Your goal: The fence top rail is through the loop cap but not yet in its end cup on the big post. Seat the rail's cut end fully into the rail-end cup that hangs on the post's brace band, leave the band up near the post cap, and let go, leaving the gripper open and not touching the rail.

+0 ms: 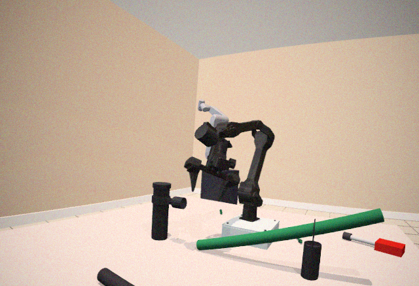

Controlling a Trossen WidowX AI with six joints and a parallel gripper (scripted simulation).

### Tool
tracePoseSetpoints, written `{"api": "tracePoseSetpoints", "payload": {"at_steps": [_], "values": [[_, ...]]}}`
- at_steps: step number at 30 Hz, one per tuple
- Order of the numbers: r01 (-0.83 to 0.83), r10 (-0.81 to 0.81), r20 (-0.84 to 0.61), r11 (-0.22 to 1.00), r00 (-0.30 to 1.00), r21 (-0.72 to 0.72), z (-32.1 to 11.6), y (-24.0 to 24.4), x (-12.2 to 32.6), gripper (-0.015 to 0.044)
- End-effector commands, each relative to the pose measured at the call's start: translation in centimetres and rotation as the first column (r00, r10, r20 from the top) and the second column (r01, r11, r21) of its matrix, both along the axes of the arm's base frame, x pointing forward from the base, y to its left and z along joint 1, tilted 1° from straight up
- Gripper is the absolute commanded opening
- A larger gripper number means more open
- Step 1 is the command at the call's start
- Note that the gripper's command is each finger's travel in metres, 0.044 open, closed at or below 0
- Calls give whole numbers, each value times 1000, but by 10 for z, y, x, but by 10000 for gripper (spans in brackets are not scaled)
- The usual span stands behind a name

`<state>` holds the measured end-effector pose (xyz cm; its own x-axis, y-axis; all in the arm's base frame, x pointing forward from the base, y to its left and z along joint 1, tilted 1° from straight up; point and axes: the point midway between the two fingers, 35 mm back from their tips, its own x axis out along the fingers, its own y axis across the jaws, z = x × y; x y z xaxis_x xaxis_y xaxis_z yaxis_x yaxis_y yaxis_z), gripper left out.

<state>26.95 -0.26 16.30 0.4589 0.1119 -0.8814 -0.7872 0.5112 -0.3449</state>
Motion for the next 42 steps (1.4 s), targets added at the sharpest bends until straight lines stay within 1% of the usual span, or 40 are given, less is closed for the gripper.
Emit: {"api": "tracePoseSetpoints", "payload": {"at_steps": [1,7,26,28,30,32,35,37,39,42], "values": [[524,-515,-106,811,850,259,47,43,-25,440],[671,-653,-183,663,735,332,56,51,-34,440],[673,-655,-184,660,733,333,56,51,-34,440],[702,-676,-211,629,706,334,53,53,-33,440],[763,-719,-268,557,641,329,47,56,-32,440],[844,-774,-348,438,530,310,38,62,-30,440],[950,-835,-465,202,293,237,21,71,-28,440],[985,-847,-517,34,120,171,10,77,-28,440],[986,-835,-547,-134,-59,99,-2,84,-29,440],[925,-774,-546,-381,-322,-5,-19,92,-30,440]]}}
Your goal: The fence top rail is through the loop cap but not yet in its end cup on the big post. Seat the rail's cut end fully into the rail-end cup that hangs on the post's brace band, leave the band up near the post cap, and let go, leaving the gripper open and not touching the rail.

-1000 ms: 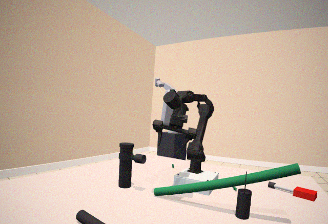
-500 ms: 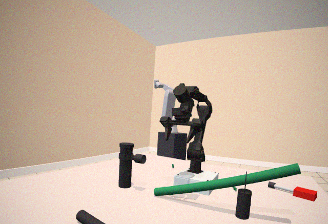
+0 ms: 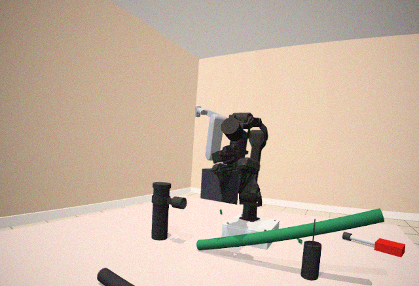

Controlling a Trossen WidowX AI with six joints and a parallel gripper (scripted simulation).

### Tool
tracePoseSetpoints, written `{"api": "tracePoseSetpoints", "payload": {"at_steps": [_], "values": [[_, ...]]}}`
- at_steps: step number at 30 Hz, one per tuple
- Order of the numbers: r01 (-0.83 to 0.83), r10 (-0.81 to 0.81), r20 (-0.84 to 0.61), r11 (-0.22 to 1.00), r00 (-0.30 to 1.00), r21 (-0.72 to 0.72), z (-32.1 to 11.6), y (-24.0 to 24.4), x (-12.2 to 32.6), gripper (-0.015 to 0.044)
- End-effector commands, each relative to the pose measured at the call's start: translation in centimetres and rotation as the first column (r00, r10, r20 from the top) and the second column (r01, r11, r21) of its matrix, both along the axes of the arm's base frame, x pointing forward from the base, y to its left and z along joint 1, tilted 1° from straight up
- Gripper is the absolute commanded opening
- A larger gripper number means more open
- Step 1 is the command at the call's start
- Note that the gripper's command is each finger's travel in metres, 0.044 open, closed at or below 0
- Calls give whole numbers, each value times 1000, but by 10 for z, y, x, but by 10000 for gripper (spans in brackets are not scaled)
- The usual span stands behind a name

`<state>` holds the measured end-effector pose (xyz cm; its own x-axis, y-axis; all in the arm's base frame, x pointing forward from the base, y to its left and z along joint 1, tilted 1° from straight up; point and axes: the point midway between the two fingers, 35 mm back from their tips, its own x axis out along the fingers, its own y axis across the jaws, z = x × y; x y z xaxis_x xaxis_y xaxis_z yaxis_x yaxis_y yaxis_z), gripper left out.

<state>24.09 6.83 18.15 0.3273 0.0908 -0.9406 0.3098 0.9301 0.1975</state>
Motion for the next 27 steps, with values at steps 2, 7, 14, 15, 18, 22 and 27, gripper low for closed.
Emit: {"api": "tracePoseSetpoints", "payload": {"at_steps": [2,7,14,15,18,22,27], "values": [[680,-653,-292,733,699,-14,-49,26,-4,440],[818,-791,-324,570,520,-78,-62,33,-7,440],[818,-791,-324,570,520,-78,-62,33,-7,440],[818,-791,-324,570,520,-78,-62,33,-7,440],[818,-791,-324,570,520,-78,-62,33,-7,440],[818,-791,-324,570,520,-78,-62,33,-7,440],[818,-791,-324,570,520,-78,-64,33,-7,440]]}}
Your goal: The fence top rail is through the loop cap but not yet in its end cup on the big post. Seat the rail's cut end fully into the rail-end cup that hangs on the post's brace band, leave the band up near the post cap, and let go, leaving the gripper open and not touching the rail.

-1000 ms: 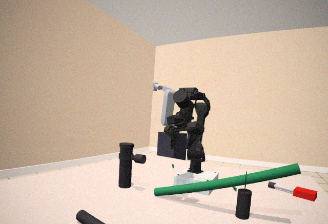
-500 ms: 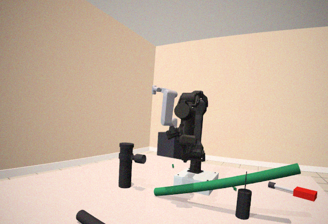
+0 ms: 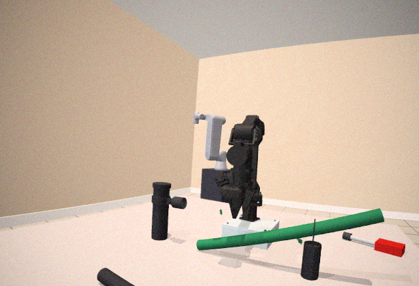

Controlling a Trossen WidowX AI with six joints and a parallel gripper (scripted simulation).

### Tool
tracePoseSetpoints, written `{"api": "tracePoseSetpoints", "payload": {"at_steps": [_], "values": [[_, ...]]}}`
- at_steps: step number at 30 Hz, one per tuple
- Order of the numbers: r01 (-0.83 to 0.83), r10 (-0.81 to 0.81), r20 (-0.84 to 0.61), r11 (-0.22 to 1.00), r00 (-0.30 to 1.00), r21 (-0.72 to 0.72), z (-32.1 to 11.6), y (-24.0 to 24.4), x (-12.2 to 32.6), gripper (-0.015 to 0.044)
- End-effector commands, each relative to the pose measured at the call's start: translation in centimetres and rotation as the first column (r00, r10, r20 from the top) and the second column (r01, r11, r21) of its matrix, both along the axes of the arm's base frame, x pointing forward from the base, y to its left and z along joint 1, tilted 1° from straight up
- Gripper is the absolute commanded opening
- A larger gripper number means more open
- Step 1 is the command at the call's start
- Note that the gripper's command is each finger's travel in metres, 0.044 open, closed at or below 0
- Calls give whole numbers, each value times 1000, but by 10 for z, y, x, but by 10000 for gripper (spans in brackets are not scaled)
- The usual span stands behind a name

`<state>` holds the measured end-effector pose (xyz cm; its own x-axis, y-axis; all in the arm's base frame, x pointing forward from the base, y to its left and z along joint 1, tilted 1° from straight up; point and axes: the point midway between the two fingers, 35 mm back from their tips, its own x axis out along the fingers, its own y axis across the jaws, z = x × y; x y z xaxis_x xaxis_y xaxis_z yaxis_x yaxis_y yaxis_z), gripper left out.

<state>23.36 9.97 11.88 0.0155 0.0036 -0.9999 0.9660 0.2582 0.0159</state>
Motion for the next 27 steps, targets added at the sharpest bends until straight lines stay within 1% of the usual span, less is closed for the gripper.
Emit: {"api": "tracePoseSetpoints", "payload": {"at_steps": [1,6,27], "values": [[18,-18,-3,1000,1000,1,-6,1,1,440],[18,-18,-3,1000,1000,1,-35,1,1,440],[19,-19,-3,1000,1000,0,-60,2,2,440]]}}
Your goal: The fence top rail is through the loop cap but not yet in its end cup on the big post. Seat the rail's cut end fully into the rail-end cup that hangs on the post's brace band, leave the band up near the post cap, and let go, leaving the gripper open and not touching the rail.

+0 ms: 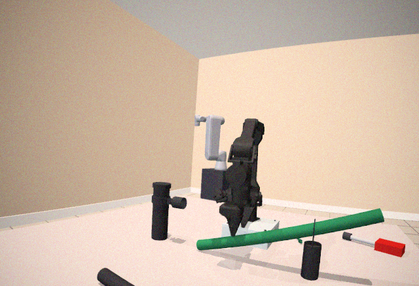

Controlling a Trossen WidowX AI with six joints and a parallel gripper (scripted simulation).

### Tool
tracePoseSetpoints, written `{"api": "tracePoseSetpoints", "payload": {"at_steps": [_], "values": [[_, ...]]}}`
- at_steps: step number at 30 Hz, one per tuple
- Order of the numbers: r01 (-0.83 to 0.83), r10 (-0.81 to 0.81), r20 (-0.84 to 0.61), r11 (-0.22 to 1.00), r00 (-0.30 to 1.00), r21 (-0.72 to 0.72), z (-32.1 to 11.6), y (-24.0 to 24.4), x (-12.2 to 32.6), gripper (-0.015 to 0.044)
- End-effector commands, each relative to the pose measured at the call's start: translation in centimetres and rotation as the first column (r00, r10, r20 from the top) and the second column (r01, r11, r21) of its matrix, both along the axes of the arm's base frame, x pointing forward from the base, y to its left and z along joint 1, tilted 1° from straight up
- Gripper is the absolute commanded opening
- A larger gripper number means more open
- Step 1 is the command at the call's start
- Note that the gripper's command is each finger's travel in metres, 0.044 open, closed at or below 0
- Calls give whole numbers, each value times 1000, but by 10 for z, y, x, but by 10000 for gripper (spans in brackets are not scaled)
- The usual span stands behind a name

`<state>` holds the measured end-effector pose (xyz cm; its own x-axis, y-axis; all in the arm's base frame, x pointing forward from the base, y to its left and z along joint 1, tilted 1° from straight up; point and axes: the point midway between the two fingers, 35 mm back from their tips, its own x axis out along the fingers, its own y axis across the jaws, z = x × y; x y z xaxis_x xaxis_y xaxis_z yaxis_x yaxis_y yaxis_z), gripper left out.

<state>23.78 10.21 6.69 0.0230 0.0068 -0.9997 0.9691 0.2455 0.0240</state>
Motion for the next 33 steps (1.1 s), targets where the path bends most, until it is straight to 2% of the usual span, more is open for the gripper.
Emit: {"api": "tracePoseSetpoints", "payload": {"at_steps": [1,33], "values": [[6,-6,-10,1000,1000,-3,-10,-1,-2,440],[5,-5,-11,1000,1000,-3,-58,-1,-3,440]]}}
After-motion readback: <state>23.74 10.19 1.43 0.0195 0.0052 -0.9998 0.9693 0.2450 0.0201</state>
